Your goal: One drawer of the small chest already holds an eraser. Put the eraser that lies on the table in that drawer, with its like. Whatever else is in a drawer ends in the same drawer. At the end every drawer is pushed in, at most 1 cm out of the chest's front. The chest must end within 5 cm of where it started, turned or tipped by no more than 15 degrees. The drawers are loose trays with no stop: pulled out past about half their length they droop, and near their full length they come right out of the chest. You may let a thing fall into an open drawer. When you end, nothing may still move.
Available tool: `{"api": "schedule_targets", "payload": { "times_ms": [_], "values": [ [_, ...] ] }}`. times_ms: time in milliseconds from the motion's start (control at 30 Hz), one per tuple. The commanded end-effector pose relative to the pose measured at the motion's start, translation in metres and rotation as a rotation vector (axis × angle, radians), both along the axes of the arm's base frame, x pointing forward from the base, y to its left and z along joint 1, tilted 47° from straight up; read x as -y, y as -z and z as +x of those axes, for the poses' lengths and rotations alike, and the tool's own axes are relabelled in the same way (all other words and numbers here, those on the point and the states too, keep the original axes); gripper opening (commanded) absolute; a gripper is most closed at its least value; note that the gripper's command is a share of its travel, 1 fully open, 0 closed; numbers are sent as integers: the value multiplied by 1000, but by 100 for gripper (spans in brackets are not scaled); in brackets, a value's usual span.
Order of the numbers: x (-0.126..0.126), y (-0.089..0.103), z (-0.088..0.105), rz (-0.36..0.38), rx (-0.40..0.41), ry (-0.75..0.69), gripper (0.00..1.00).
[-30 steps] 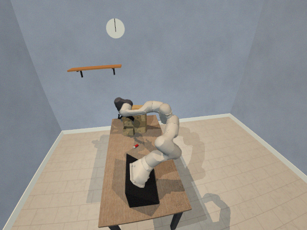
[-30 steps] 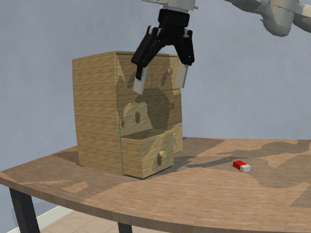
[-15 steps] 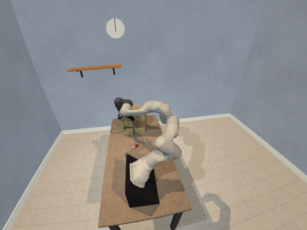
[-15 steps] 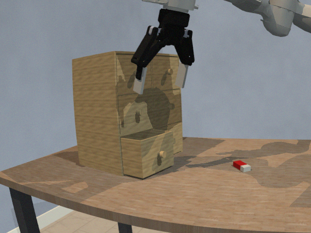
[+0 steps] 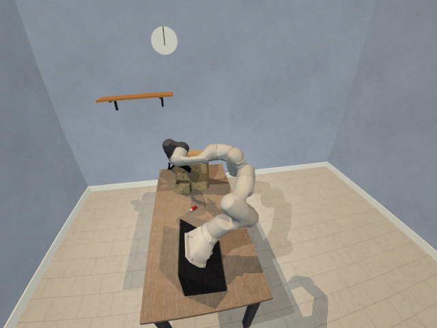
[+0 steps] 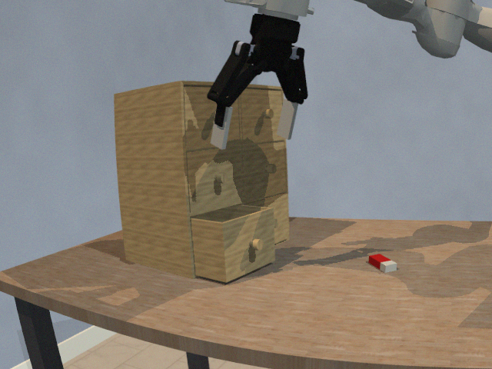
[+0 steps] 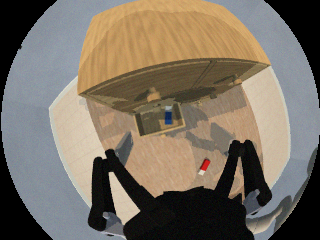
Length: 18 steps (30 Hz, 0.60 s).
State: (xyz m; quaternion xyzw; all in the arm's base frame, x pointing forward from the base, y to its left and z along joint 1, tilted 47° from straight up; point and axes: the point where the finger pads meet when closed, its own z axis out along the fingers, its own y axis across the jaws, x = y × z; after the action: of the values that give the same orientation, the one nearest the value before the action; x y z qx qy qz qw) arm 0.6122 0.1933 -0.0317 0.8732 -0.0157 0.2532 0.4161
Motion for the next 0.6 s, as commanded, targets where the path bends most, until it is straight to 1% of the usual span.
{"api": "schedule_targets", "payload": {
  "times_ms": [0, 367, 467, 567],
  "values": [
    [-2, 1, 1, 5, 6, -2, 100],
    [-3, 1, 0, 6, 3, -1, 100],
    [-6, -2, -5, 10, -12, 6, 100],
    [-13, -7, -15, 17, -47, 20, 100]
  ]
}}
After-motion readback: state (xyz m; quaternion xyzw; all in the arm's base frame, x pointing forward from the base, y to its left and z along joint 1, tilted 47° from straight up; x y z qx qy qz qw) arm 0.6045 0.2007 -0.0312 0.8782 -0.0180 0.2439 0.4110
